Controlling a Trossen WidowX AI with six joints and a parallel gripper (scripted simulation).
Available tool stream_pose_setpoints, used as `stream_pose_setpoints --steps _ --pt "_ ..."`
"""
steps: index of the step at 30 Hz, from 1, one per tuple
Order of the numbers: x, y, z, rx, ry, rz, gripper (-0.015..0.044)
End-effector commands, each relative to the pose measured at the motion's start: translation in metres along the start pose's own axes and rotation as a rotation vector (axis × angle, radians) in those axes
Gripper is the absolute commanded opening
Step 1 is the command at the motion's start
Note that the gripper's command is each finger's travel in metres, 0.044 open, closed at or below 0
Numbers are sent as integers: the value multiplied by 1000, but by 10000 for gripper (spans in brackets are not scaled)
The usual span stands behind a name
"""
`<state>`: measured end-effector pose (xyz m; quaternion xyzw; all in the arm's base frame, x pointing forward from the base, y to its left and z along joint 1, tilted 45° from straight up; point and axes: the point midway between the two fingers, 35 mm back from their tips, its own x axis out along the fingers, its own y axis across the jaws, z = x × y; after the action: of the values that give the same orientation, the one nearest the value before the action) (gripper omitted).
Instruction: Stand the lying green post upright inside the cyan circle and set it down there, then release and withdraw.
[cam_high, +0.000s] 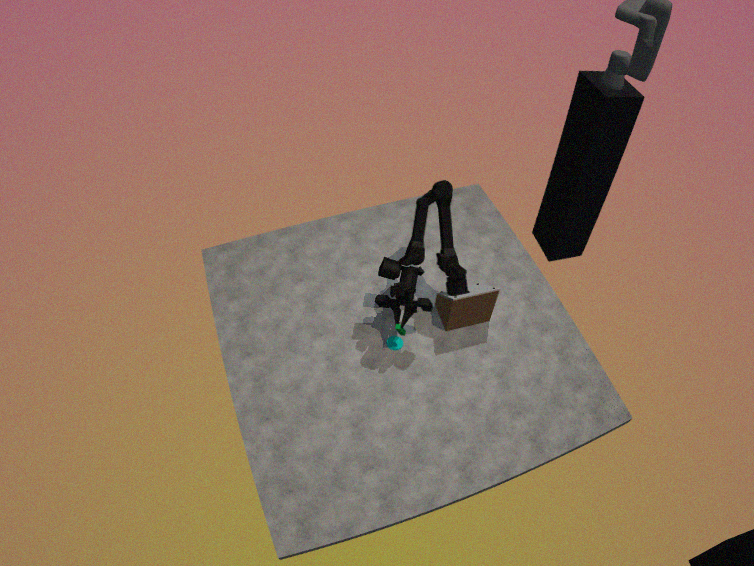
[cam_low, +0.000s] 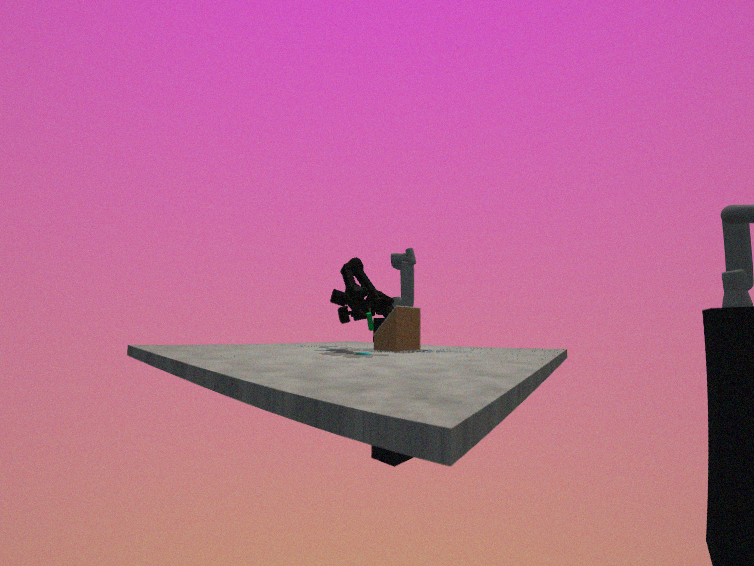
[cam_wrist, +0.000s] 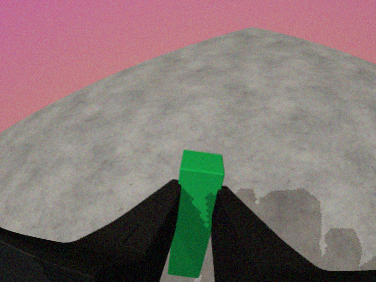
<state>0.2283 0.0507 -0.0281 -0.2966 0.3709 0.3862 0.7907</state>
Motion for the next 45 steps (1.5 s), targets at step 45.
stream_pose_setpoints --steps 45 --pt "-29 0 10 -231 -262 -188 23"
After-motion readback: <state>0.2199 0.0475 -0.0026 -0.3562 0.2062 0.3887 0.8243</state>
